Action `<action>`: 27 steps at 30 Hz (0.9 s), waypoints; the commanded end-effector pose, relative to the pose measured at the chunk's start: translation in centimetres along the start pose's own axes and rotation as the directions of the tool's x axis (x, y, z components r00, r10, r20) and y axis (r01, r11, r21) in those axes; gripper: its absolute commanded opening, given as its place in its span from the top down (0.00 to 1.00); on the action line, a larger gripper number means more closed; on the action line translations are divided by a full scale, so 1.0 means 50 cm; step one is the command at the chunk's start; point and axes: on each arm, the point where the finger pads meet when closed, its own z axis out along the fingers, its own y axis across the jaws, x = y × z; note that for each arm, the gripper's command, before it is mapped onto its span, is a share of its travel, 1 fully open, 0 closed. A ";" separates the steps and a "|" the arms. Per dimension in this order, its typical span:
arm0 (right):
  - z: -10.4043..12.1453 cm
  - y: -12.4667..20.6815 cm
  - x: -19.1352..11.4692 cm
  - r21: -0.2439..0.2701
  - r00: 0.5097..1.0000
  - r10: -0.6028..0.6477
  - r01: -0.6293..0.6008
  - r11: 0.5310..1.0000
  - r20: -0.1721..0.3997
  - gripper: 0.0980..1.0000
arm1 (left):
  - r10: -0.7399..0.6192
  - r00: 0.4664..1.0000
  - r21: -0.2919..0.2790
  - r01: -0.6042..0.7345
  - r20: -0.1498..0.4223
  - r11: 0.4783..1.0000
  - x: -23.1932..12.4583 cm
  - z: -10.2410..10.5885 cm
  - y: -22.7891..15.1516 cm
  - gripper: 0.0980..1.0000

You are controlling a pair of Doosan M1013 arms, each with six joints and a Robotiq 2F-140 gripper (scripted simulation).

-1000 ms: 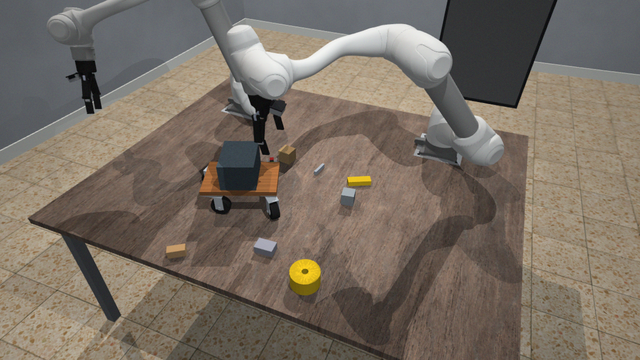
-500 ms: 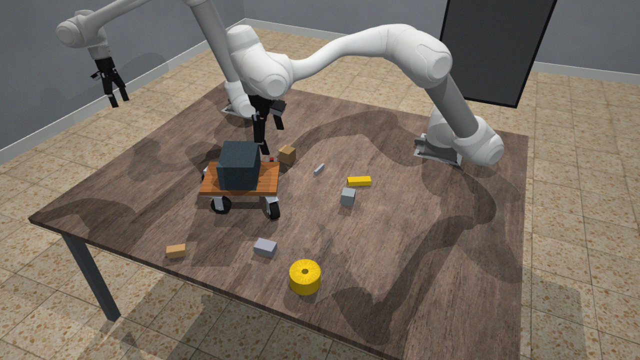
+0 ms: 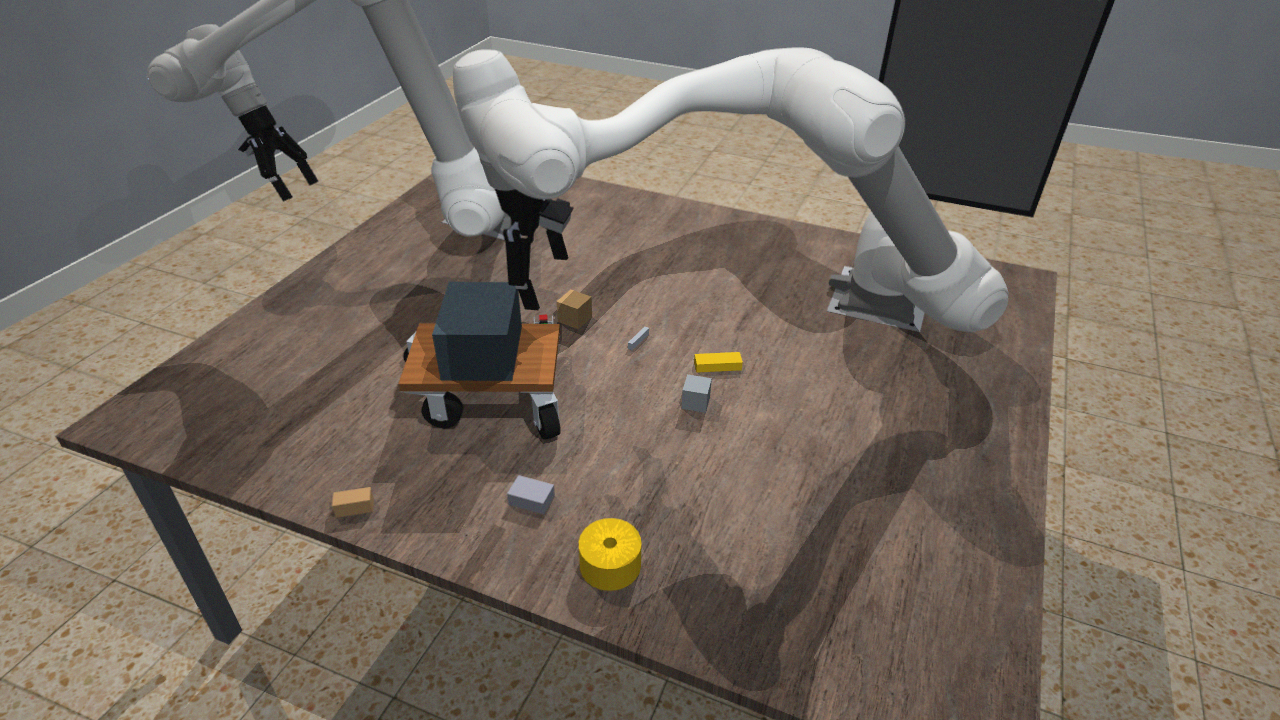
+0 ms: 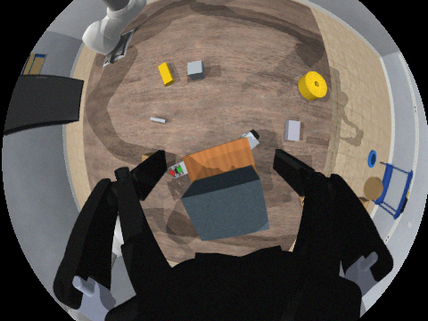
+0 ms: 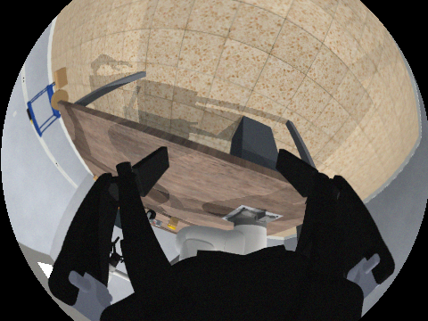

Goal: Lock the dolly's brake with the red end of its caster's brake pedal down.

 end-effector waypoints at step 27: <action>0.072 0.392 -0.349 -0.025 0.909 0.267 -0.273 0.962 0.319 0.00 | 0.000 1.000 -0.002 0.000 0.001 1.000 0.001 -0.003 0.000 0.00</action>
